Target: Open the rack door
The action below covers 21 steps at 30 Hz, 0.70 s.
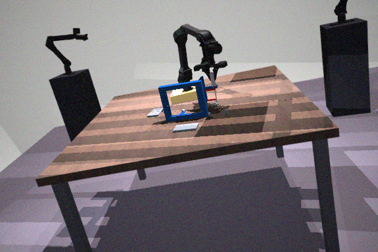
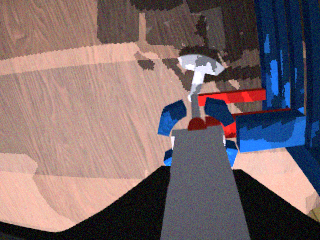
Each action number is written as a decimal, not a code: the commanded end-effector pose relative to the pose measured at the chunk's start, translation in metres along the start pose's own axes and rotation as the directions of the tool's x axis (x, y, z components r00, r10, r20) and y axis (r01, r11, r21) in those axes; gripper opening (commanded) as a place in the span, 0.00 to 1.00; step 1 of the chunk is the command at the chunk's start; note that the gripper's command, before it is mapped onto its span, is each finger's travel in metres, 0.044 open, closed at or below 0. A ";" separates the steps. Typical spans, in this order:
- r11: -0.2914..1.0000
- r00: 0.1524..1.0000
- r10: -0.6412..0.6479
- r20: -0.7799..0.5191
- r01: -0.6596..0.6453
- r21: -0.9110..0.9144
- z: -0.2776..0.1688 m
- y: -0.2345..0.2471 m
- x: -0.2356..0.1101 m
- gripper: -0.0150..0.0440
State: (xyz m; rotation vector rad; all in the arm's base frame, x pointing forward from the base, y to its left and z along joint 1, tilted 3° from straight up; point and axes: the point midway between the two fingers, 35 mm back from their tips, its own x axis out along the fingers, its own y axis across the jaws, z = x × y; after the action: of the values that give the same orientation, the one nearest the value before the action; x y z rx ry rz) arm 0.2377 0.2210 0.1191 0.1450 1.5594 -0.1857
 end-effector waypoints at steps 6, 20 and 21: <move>1.000 1.000 0.000 -0.004 0.000 0.012 0.000 0.000 0.000 0.73; 1.000 1.000 0.001 -0.004 -0.001 0.012 0.001 0.001 -0.016 0.73; 1.000 1.000 0.001 -0.004 -0.001 0.012 0.001 0.001 -0.017 0.73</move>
State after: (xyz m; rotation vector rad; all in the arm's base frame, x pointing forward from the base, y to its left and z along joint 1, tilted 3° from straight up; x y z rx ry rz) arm 0.2375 0.2210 0.1302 0.1475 1.5674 -0.1937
